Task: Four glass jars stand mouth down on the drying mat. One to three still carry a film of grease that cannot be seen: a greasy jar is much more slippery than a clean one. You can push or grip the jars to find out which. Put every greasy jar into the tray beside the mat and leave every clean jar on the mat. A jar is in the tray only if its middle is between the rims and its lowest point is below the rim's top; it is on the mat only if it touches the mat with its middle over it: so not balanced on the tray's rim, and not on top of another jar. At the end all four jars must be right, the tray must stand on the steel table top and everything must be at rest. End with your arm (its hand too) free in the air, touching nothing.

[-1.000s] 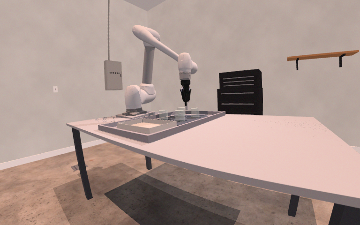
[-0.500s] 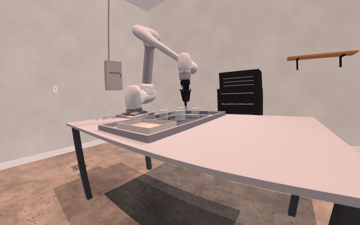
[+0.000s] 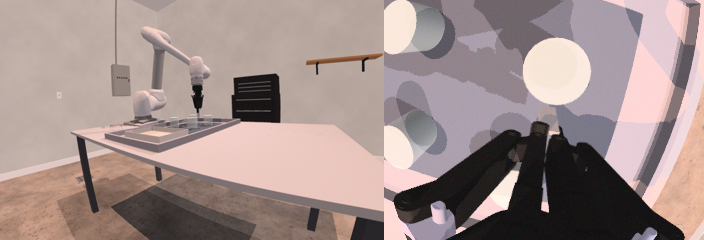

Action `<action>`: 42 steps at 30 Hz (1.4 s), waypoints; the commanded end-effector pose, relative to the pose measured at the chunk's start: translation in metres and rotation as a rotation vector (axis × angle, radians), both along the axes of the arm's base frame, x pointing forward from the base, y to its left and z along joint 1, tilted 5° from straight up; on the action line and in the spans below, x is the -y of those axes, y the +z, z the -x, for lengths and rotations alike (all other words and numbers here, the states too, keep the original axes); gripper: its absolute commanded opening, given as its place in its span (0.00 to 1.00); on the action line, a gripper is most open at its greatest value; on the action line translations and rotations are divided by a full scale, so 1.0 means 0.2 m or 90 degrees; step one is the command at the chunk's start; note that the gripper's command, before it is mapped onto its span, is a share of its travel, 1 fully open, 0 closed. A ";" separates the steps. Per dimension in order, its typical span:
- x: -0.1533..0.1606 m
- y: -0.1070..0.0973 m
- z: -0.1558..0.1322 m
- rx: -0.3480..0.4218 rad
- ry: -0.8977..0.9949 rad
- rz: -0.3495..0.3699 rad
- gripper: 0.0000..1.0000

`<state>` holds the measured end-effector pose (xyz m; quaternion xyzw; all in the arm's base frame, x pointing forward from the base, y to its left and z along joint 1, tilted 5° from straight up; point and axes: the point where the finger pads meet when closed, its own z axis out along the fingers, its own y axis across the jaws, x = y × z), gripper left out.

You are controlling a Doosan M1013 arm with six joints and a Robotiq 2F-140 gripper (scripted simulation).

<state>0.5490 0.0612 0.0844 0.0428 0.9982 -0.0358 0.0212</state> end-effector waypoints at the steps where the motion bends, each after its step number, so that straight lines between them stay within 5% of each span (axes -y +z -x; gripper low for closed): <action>1: 0.00 -0.01 0.01 0.003 0.001 0.001 0.00; 42: 0.00 -0.01 0.03 0.003 0.001 0.001 0.00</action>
